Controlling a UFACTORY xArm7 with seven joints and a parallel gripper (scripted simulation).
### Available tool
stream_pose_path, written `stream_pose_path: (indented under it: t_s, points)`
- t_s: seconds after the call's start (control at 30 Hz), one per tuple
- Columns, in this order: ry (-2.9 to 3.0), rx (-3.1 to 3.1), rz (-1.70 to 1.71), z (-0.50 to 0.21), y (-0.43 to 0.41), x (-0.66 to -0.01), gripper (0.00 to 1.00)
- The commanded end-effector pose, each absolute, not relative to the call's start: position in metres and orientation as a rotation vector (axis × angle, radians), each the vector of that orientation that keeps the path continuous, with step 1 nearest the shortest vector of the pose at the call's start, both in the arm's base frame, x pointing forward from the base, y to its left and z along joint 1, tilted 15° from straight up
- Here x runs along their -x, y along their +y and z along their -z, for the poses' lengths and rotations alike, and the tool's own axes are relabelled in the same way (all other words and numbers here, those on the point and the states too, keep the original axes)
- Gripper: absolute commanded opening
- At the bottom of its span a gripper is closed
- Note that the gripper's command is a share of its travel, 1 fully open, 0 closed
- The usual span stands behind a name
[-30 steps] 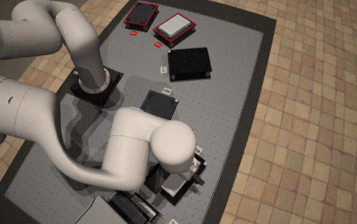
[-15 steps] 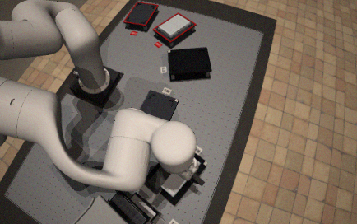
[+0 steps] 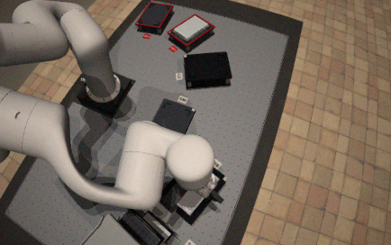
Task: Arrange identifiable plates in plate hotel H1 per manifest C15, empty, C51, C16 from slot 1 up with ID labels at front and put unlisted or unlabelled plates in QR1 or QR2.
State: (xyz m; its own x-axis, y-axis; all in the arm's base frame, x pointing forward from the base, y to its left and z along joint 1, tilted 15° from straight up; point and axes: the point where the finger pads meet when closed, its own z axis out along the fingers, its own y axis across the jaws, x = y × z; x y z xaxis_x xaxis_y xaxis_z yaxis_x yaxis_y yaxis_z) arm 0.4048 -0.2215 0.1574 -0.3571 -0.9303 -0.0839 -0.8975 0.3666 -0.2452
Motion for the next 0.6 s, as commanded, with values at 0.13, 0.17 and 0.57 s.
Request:
stream_pose_path:
  t_s: [0.13,0.17,0.57]
  points:
    - [2.416,1.642,0.236,-0.1583,-0.2219,-0.4058,0.0]
    - [2.416,1.642,0.236,-0.1584,-0.2219,-0.4058,0.0]
    - [2.416,1.642,0.236,-0.1577,-0.2219,-0.406,1.0]
